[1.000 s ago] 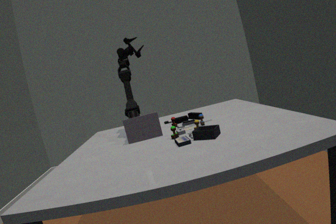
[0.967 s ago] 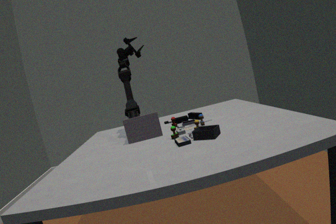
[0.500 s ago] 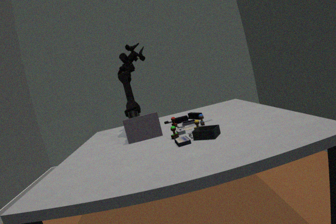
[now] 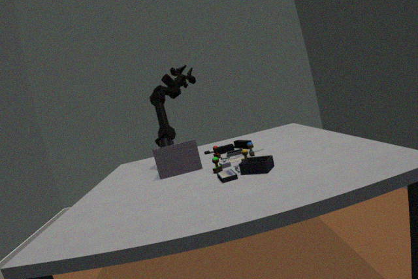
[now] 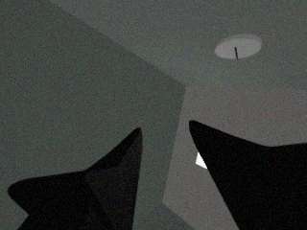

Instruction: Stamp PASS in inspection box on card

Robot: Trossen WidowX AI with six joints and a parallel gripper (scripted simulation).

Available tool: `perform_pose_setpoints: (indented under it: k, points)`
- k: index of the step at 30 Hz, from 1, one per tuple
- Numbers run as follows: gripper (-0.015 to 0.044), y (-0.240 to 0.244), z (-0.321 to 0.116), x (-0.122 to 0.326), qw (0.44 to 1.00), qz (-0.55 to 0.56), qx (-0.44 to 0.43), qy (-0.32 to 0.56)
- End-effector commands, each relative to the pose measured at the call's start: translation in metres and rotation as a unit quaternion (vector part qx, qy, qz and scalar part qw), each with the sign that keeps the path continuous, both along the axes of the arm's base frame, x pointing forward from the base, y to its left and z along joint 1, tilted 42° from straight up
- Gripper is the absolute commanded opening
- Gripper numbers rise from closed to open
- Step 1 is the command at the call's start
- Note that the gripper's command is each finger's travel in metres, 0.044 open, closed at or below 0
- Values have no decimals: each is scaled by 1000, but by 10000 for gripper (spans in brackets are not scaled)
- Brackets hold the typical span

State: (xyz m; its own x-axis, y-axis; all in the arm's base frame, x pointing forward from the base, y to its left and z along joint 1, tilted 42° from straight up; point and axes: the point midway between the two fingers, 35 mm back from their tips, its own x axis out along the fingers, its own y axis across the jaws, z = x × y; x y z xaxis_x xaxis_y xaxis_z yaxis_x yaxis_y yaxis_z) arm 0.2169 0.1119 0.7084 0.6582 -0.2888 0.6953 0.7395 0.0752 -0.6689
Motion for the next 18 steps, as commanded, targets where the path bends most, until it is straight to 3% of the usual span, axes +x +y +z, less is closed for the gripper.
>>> perform_pose_setpoints:
  k: [1, 10, 18]
  points:
    - [224, 23, -18, 35, 999, 3, -38, 19]
    - [224, 52, -84, 134, 986, 6, -128, 103]
    - [224, 37, -170, 225, 959, 9, -185, 215]
